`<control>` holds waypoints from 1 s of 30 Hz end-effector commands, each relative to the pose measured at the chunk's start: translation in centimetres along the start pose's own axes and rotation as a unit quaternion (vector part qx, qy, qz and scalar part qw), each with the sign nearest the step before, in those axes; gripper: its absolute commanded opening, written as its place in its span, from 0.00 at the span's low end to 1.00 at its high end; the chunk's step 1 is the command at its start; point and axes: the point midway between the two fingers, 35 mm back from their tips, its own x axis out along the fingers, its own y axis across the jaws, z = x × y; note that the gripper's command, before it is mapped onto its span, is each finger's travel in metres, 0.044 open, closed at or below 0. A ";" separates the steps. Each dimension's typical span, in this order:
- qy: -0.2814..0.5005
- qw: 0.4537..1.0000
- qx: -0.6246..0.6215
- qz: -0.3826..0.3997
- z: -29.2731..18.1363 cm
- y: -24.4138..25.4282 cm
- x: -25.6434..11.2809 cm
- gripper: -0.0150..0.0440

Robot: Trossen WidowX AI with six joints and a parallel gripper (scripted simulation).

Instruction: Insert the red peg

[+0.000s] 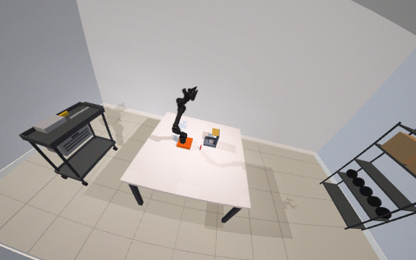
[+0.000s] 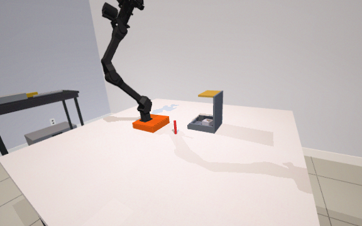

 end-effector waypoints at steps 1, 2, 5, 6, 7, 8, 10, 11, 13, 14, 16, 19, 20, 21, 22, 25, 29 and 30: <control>0.032 0.993 -0.108 0.026 -2.2 2.5 0.2 1.00; 0.039 0.990 -0.132 0.031 -2.8 3.0 0.3 1.00; 0.062 0.976 -0.204 0.048 -4.5 4.3 0.3 1.00; 0.070 0.970 -0.228 0.055 -5.2 4.7 0.3 1.00; 0.077 0.963 -0.251 0.061 -5.8 5.1 0.3 1.00; 0.085 0.956 -0.274 0.067 -6.4 5.4 0.3 1.00; 0.100 0.939 -0.318 0.080 -7.8 6.0 0.3 1.00; 0.108 0.930 -0.340 0.087 -8.4 6.3 0.2 1.00; 0.123 0.910 -0.382 0.101 -9.8 6.8 0.1 1.00; 0.131 0.899 -0.403 0.108 -10.5 7.0 0.1 1.00; 0.146 0.876 -0.443 0.123 -12.0 7.4 -0.1 1.00; 0.169 0.837 -0.499 0.147 -14.2 7.8 -0.4 1.00; 0.176 0.823 -0.517 0.155 -14.9 7.9 -0.5 1.00; 0.184 0.809 -0.534 0.164 -15.7 7.9 -0.7 1.00; 0.191 0.794 -0.550 0.172 -16.4 8.0 -0.8 1.00; 0.213 0.748 -0.597 0.199 -18.7 8.0 -1.4 1.00; 0.240 0.681 -0.650 0.236 -21.7 7.7 -2.3 1.00; 0.247 0.664 -0.662 0.246 -22.4 7.6 -2.6 1.00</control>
